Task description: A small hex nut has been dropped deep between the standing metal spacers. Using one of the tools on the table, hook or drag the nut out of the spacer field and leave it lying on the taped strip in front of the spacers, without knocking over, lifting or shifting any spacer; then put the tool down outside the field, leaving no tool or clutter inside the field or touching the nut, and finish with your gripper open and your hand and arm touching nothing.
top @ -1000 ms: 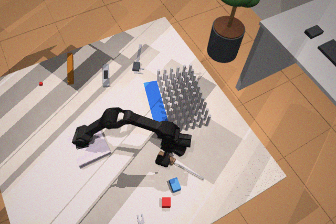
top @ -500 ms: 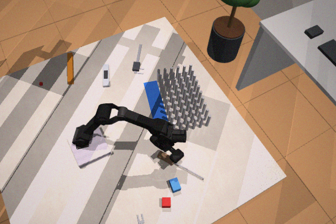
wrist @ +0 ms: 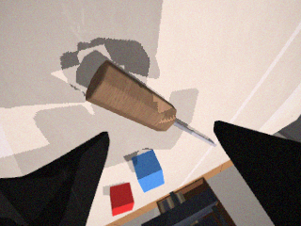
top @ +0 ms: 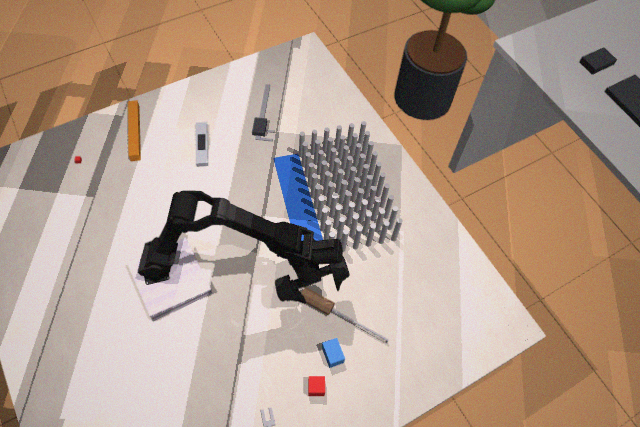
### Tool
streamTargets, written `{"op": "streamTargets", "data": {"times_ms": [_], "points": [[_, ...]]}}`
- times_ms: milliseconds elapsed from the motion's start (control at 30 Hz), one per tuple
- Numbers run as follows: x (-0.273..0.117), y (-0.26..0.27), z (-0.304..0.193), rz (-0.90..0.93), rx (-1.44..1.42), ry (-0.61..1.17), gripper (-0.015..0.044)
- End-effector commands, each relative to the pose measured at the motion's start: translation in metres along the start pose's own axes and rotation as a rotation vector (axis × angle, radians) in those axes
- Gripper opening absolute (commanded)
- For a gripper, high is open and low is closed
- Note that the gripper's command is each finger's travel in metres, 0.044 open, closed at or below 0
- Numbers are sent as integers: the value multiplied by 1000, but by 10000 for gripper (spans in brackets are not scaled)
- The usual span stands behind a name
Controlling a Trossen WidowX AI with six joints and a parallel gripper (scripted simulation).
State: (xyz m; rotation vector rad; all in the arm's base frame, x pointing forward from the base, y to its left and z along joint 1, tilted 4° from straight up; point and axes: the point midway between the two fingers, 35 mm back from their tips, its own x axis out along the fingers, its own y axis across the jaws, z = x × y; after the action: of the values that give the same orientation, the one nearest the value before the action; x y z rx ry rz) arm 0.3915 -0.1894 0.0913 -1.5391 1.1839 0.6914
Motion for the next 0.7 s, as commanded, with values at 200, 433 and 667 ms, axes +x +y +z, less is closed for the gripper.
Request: {"op": "streamTargets", "data": {"times_ms": [200,433,667], "points": [[-17,4,-1,-80,-802,166,440],[-17,4,-1,-80,-802,166,440],[-17,4,-1,-80,-802,166,282]]}}
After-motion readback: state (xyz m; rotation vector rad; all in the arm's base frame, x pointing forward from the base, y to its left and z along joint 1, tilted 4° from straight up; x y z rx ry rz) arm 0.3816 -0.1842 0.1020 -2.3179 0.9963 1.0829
